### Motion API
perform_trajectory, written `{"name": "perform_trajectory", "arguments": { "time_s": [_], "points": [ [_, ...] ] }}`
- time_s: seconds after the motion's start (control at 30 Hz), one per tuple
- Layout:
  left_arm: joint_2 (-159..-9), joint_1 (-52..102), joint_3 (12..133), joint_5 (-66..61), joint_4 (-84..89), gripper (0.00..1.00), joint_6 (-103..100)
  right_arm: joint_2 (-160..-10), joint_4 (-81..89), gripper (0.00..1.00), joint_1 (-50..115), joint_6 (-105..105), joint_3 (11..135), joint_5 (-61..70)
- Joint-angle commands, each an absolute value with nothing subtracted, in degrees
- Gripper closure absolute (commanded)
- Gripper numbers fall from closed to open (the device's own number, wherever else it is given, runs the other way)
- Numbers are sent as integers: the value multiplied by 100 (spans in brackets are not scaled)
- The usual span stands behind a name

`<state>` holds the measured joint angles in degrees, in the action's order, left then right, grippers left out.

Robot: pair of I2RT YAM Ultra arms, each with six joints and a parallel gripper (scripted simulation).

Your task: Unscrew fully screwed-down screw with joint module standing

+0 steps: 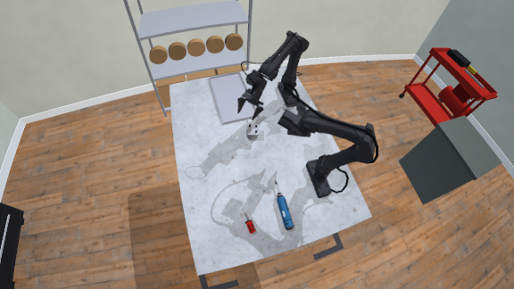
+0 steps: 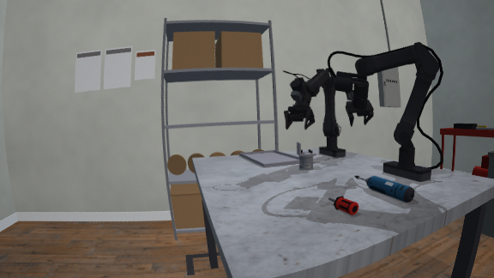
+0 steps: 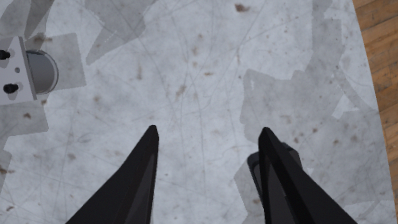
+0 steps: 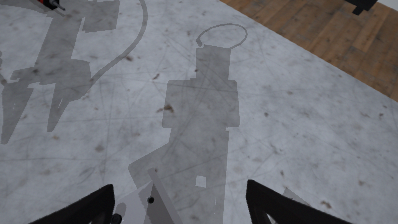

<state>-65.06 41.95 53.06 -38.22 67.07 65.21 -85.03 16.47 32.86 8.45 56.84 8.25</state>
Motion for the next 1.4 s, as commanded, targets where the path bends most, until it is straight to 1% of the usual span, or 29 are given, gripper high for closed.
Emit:
{"name": "perform_trajectory", "arguments": {
  "time_s": [0.0,0.4,1.37],
  "points": [
    [-6465,4241,5238,-4000,6792,35,6753,-8478,1659,14,3299,852,5732,858],
    [-6094,5000,5165,-4431,6898,35,8175,-8478,1659,14,3299,852,5732,858],
    [-6208,4973,5184,-4443,6898,35,8166,-8478,1659,14,3299,852,5732,858]
  ]
}}
